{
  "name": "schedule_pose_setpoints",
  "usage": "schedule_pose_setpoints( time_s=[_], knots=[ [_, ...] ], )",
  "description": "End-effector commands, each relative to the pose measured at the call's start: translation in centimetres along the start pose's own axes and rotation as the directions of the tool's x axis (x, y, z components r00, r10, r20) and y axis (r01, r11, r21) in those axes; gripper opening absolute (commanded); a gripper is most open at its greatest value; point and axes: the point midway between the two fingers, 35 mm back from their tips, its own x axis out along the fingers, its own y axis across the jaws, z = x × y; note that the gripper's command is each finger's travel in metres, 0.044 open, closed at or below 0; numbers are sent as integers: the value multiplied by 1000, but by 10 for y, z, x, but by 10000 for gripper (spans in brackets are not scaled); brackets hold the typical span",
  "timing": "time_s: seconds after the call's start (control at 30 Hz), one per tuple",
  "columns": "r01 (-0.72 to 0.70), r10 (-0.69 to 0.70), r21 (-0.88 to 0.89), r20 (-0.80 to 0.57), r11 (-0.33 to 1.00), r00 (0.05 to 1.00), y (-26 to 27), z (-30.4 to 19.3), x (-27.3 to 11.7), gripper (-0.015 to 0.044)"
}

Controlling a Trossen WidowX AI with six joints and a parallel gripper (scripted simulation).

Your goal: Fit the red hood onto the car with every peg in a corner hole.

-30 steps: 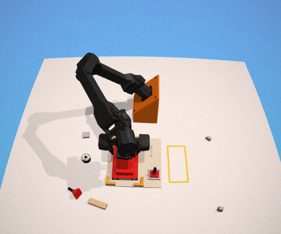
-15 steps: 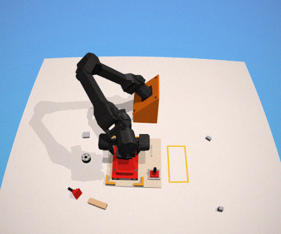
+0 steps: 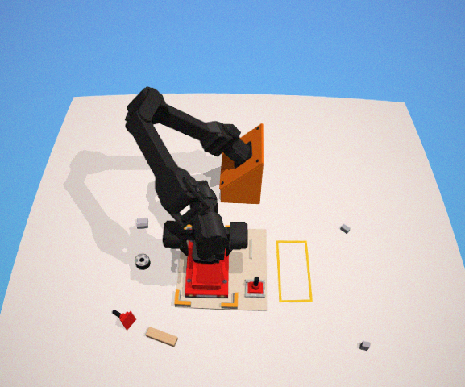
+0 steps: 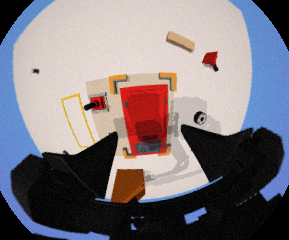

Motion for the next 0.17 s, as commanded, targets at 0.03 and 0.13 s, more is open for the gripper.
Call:
schedule_pose_setpoints(
  time_s=[0.03, 0.13],
  knots=[
    [6, -6, 2, 1, 1000, 1000, -1, 0, 0, 440],
    [6, -6, 2, 1, 1000, 1000, -1, 0, 0, 440]
  ],
)
